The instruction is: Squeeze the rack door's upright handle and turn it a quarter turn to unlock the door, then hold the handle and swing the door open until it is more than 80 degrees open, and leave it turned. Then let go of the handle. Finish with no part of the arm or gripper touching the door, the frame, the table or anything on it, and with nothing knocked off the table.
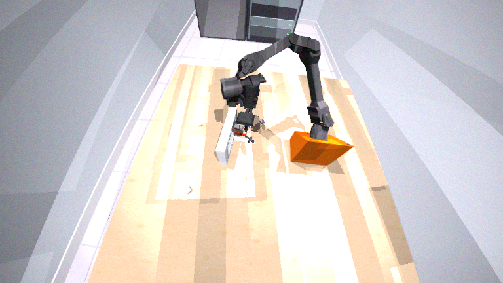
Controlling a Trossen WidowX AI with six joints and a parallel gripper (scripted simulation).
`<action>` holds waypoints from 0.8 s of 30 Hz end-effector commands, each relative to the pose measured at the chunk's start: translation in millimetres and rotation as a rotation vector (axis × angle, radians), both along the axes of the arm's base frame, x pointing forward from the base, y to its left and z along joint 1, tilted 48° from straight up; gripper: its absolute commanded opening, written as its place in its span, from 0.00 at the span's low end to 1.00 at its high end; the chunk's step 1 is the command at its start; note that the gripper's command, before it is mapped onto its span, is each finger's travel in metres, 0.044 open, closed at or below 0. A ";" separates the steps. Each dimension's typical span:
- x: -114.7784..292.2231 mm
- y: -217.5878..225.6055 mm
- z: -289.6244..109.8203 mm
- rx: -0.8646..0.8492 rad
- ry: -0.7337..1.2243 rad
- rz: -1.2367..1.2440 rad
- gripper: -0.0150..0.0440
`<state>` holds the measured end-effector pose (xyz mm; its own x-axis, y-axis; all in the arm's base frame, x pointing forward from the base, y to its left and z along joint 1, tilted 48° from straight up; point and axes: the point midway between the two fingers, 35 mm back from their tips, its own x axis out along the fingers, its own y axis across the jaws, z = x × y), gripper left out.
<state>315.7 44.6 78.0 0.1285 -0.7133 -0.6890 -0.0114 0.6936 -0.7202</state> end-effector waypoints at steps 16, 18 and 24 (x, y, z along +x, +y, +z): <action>5.3 -19.8 -20.5 -0.011 0.005 -0.001 0.73; 5.7 -22.1 -22.7 -0.011 0.005 -0.001 0.73; 6.9 -29.1 -29.1 -0.012 0.005 -0.001 0.73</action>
<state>322.6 21.6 53.2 0.1297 -0.7167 -0.6852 -0.0114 0.6899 -0.7238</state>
